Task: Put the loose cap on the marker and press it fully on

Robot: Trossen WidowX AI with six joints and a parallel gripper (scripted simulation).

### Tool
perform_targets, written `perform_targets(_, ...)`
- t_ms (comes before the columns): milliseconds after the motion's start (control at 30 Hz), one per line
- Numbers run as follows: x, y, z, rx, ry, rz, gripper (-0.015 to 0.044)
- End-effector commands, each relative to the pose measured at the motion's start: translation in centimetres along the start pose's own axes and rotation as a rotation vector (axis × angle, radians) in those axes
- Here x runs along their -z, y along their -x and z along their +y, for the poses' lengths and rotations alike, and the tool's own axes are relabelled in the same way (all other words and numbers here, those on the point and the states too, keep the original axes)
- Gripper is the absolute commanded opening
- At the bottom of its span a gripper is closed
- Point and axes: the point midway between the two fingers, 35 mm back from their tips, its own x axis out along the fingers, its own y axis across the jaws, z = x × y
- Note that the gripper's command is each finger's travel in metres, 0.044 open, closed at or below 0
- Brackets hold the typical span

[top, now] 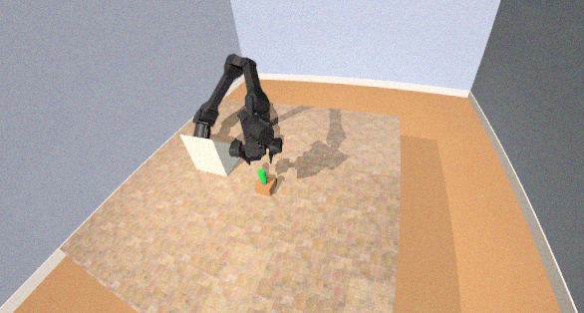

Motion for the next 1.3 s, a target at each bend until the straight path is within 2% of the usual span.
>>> perform_targets(0,0.0,-0.1,-0.2,0.008,0.23,0.004,0.0309)
perform_targets(300,-0.1,-0.7,-0.4,0.004,1.096,0.008,0.0072)
perform_targets(400,-0.1,-0.8,-0.4,0.003,1.233,0.008,0.0)
perform_targets(867,-0.1,-1.0,-0.4,0.003,1.233,0.008,0.0)
perform_targets(1267,-0.1,-2.6,-0.4,0.003,1.233,0.008,0.0)
